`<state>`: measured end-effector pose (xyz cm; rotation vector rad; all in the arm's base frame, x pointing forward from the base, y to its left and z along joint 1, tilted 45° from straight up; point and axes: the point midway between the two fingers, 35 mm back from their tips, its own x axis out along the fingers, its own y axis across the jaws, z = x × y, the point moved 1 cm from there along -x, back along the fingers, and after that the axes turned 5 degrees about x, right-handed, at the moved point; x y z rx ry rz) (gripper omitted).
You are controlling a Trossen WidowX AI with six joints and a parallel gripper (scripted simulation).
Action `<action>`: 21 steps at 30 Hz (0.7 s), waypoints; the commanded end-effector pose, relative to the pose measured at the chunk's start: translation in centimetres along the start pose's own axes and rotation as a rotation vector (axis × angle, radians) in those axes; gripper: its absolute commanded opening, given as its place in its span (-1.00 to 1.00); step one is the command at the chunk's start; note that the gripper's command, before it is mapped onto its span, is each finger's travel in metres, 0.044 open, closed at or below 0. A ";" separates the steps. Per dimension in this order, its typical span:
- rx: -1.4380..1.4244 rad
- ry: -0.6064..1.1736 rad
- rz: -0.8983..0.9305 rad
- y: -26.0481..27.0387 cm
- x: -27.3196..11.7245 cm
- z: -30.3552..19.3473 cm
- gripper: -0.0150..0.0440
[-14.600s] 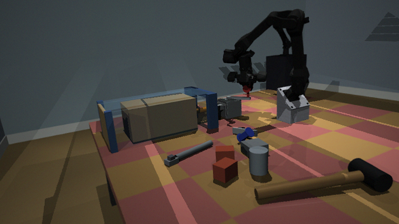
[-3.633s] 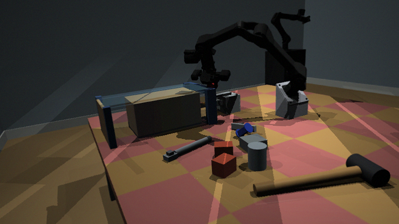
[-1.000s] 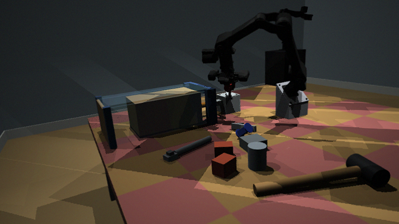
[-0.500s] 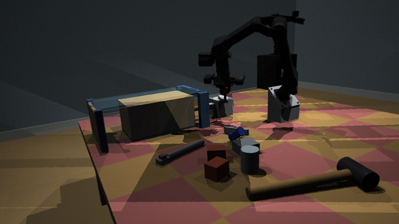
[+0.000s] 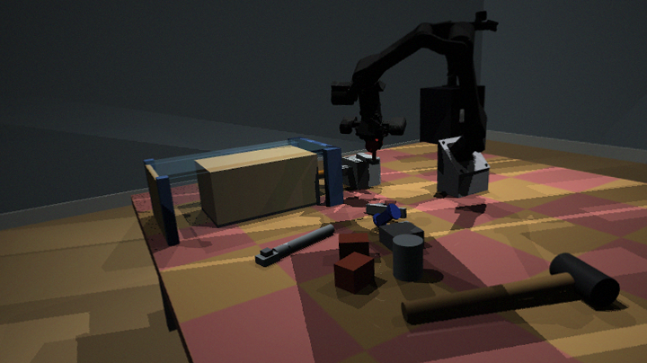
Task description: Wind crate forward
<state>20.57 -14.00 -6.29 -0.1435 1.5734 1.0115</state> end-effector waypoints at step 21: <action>0.008 0.021 0.025 2.0 1.3 -3.1 -0.49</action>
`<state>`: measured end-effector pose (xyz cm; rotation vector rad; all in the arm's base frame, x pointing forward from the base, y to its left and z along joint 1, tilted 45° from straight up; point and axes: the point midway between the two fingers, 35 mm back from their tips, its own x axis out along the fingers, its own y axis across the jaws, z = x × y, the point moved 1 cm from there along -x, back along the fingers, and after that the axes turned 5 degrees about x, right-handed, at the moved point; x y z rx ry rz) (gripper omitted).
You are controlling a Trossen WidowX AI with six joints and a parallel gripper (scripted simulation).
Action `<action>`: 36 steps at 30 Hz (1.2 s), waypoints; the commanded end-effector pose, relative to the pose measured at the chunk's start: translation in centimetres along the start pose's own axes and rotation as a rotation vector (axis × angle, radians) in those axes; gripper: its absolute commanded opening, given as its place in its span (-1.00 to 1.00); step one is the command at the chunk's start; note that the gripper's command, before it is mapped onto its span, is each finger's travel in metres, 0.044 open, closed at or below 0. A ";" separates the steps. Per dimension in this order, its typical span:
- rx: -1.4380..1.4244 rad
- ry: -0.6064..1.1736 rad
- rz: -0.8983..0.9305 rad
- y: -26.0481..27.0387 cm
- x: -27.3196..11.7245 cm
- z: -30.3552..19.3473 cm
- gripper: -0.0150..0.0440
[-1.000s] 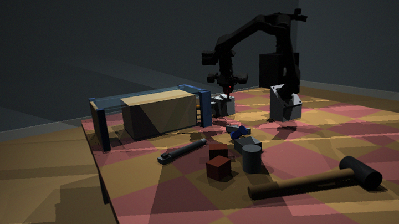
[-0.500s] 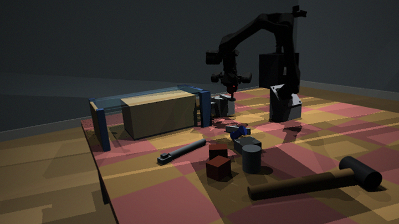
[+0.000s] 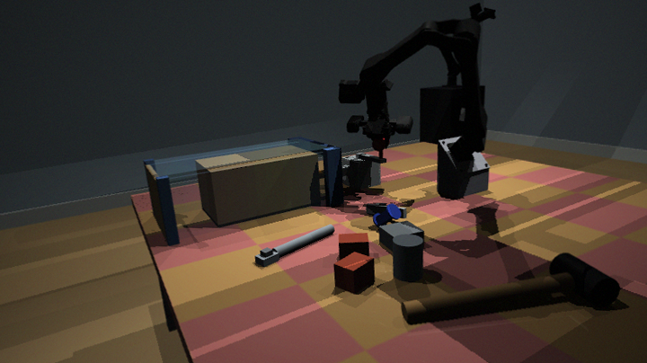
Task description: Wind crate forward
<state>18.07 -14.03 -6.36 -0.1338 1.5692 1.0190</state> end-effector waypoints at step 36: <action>0.011 0.030 0.016 1.1 2.2 -5.2 -0.49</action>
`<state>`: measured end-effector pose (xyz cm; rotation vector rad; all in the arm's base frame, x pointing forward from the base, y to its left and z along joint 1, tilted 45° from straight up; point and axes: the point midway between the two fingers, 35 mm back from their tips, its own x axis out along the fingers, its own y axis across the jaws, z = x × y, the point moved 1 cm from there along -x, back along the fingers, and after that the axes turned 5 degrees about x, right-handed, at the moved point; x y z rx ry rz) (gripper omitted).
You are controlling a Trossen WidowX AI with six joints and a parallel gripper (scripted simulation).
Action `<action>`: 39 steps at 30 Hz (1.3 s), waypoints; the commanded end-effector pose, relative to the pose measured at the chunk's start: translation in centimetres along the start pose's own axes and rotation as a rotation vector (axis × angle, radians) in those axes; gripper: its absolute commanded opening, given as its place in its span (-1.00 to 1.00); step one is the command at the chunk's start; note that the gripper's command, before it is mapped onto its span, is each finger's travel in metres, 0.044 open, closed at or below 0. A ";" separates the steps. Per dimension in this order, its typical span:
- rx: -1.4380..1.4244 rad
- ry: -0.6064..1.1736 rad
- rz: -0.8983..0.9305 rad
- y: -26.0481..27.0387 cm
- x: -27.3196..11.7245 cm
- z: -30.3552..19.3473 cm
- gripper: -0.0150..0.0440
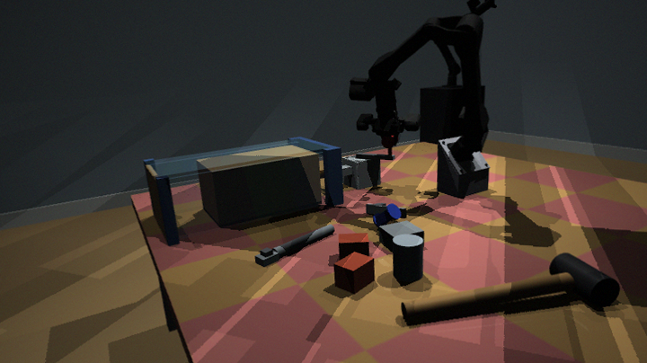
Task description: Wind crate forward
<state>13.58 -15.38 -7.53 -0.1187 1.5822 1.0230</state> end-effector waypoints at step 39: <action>0.003 0.028 -0.001 -1.6 2.2 -5.0 -0.49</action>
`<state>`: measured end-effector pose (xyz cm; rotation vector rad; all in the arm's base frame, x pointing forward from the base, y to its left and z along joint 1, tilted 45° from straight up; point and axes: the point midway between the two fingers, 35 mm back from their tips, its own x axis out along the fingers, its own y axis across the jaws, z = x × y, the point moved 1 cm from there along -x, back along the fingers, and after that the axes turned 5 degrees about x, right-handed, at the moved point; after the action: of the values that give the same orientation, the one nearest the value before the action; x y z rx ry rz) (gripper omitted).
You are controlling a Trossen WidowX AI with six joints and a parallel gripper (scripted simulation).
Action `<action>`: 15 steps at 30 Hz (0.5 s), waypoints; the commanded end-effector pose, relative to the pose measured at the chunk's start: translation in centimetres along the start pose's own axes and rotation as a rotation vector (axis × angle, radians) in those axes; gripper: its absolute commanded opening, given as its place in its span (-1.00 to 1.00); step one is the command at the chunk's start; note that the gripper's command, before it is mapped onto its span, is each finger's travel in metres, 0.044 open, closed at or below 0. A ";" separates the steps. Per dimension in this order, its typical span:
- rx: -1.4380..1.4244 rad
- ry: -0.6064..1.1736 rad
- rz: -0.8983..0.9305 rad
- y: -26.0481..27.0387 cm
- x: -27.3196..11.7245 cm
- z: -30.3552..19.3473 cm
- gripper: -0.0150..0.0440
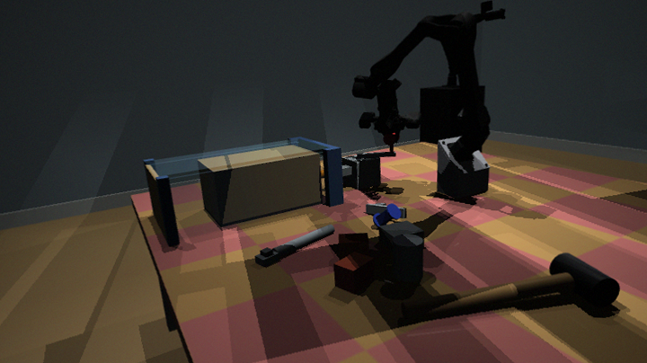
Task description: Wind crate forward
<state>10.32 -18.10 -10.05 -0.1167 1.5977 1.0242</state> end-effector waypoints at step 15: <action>-0.002 0.017 -0.009 -1.7 0.9 -1.9 -0.49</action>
<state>9.73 -19.16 -11.04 -0.1131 1.5971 1.0310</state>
